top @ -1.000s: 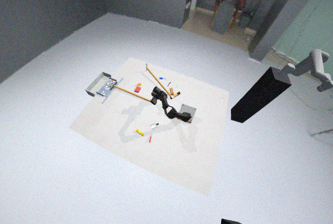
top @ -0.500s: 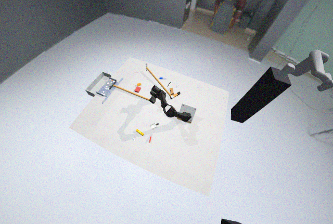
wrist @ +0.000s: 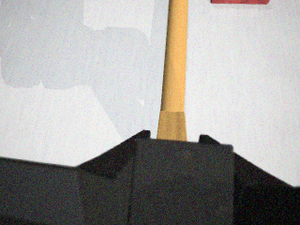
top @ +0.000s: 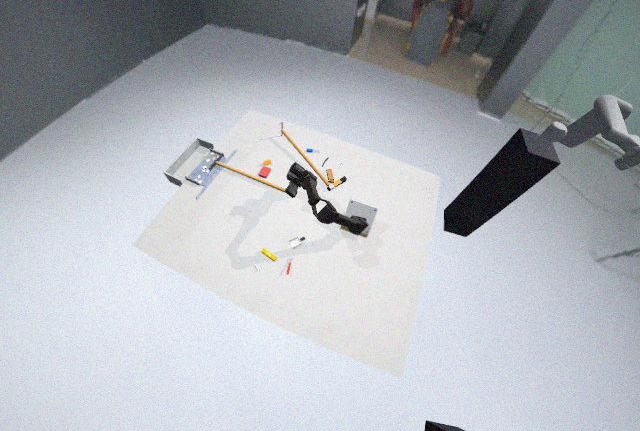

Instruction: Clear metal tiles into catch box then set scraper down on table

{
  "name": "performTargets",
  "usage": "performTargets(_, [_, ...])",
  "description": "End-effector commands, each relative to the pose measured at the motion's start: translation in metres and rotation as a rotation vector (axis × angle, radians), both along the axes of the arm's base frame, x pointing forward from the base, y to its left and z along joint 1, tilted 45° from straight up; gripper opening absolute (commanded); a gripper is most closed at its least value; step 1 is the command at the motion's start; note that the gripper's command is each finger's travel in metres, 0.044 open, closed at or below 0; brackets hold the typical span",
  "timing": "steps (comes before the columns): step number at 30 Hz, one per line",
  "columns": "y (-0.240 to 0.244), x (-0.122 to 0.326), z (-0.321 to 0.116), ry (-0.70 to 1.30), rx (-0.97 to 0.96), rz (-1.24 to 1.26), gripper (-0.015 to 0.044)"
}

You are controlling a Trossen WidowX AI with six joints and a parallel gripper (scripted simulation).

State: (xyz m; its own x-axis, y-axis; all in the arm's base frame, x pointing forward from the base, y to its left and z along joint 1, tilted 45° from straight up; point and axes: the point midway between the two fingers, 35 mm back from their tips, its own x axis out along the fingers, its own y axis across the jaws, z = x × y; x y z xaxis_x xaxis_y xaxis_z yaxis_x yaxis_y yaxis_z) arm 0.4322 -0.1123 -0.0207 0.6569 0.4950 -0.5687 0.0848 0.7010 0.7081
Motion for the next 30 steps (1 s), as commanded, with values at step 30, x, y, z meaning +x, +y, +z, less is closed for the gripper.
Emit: performTargets(30, [-0.012,0.047,0.002,-0.003,-0.004,-0.010,0.0000])
